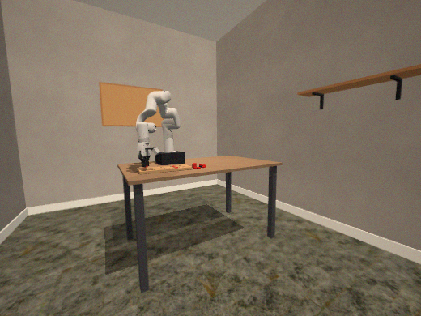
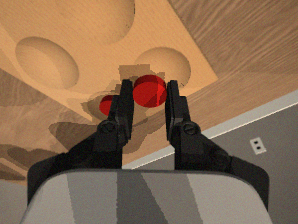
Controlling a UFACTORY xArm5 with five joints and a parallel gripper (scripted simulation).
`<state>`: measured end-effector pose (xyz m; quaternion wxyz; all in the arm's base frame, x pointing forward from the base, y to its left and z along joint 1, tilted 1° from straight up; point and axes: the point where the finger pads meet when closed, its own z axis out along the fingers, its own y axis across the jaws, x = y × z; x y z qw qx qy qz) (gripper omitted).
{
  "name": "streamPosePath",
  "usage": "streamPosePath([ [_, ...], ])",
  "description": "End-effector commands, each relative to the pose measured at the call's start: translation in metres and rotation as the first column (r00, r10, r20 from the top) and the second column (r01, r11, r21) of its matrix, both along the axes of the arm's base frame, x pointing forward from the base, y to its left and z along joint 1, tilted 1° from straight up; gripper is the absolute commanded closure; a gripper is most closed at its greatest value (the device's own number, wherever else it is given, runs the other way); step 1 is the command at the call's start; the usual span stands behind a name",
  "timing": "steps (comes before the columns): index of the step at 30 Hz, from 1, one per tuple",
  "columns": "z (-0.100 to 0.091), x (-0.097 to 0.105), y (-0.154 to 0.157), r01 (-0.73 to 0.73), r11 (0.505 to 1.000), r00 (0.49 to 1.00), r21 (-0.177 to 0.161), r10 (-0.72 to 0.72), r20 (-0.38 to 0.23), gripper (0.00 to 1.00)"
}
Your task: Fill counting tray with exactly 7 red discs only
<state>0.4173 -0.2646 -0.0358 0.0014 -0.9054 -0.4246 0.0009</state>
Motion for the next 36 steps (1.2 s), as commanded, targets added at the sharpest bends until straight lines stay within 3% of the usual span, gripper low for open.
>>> streamPosePath([
  [1, -0.010, 0.006, -0.004, 0.000, 1.000, 1.000, -0.006, 0.000, 0.010, 1.00],
  [18, -0.025, 0.008, -0.005, 0.000, 1.000, 1.000, -0.007, 0.000, 0.010, 1.00],
  [33, -0.025, 0.008, -0.005, 0.000, 1.000, 1.000, -0.007, 0.000, 0.010, 1.00],
  [34, -0.025, 0.008, -0.005, 0.000, 1.000, 1.000, -0.007, 0.000, 0.010, 0.67],
  [36, -0.025, 0.008, -0.005, 0.000, 1.000, 1.000, -0.007, 0.000, 0.010, 0.67],
])
